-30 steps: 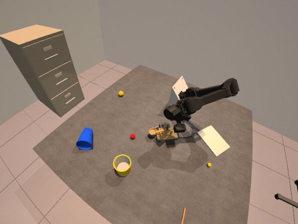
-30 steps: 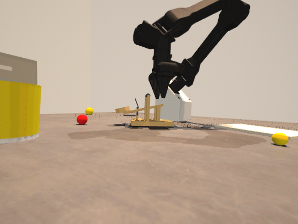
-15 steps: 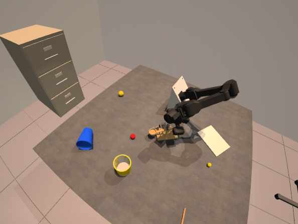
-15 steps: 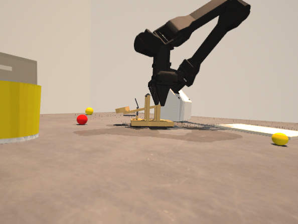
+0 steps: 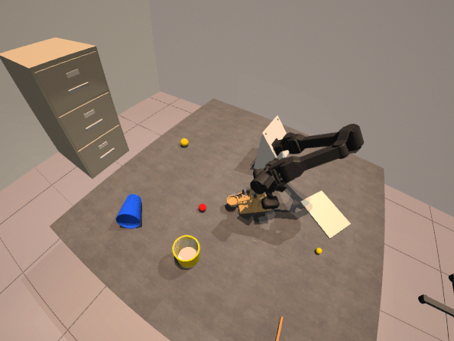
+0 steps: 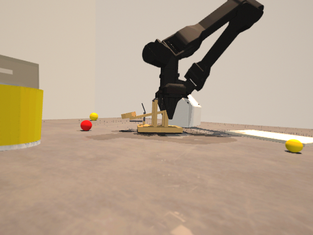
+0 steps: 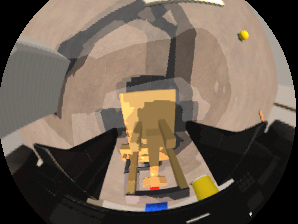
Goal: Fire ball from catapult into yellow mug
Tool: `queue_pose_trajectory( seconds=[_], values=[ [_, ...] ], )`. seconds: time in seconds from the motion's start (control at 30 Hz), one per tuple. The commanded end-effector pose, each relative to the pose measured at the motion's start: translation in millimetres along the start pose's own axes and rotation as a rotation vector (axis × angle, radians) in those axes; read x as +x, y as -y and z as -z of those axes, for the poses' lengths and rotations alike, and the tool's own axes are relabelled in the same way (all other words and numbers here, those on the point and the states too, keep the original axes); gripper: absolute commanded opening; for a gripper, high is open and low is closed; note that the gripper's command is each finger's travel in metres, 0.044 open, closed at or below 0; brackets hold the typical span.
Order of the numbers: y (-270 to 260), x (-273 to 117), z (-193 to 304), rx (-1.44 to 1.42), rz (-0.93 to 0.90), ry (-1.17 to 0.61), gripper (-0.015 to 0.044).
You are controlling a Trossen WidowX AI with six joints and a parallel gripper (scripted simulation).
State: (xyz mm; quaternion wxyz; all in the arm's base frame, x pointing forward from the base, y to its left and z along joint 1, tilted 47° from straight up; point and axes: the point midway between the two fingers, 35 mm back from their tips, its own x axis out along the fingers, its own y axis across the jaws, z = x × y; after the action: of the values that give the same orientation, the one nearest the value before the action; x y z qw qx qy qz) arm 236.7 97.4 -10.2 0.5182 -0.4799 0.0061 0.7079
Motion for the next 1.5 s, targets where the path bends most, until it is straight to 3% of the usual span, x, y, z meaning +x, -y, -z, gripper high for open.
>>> queue_pose_trajectory(
  seconds=[0.0,0.2,0.57,0.77,0.9,1.0,1.47],
  values=[
    [-1,6,-2,0.006,0.000,0.006,0.0440],
    [-1,13,-3,0.006,0.001,0.008,0.0440],
    [0,10,-1,0.000,0.001,0.003,0.0151],
    [0,10,-1,0.000,0.001,0.003,0.0111],
    [0,-21,0,0.001,-0.002,0.001,0.0006],
    [-1,-40,-2,0.002,0.000,0.003,0.0000],
    [-4,-39,39,0.433,-0.002,0.000,0.0000]
  ],
)
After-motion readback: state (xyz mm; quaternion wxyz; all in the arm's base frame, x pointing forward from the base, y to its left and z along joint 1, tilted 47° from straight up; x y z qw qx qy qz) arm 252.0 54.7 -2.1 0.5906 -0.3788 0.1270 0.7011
